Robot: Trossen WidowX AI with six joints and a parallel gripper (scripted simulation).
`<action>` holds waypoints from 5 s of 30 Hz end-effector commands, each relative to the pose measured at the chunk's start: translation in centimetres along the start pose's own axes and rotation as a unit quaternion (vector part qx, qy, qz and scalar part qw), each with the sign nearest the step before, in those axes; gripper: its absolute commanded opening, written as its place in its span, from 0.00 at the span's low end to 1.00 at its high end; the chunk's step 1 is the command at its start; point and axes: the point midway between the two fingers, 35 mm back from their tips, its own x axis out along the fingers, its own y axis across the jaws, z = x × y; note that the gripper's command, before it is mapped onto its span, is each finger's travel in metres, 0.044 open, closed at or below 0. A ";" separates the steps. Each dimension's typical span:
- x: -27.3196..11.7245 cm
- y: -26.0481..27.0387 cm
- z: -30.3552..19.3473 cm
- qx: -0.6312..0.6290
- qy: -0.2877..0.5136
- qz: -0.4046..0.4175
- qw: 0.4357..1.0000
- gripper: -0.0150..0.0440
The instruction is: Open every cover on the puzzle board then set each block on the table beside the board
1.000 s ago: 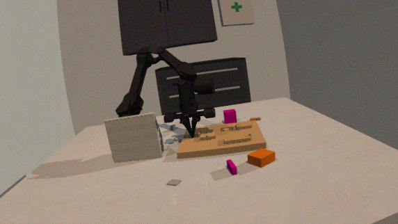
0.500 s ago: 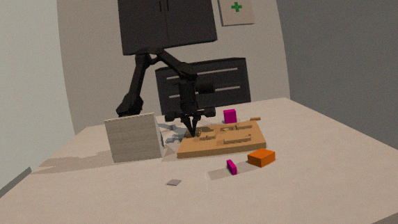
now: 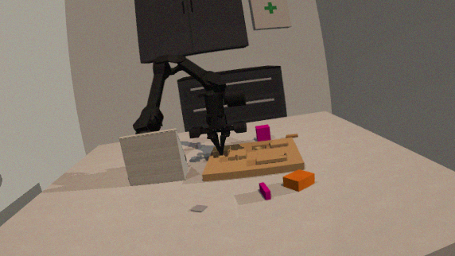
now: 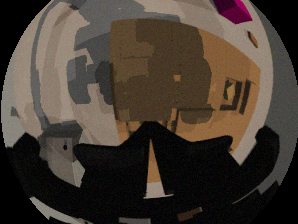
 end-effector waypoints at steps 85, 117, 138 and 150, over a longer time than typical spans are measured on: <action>-5.8 -6.3 1.7 -0.001 -0.007 -0.002 1.000 0.25; -6.0 -9.1 0.2 -0.003 -0.007 -0.004 1.000 0.25; -4.8 -9.2 0.2 -0.003 -0.007 -0.004 1.000 0.25; -3.6 -9.2 0.2 -0.003 -0.007 -0.004 1.000 0.25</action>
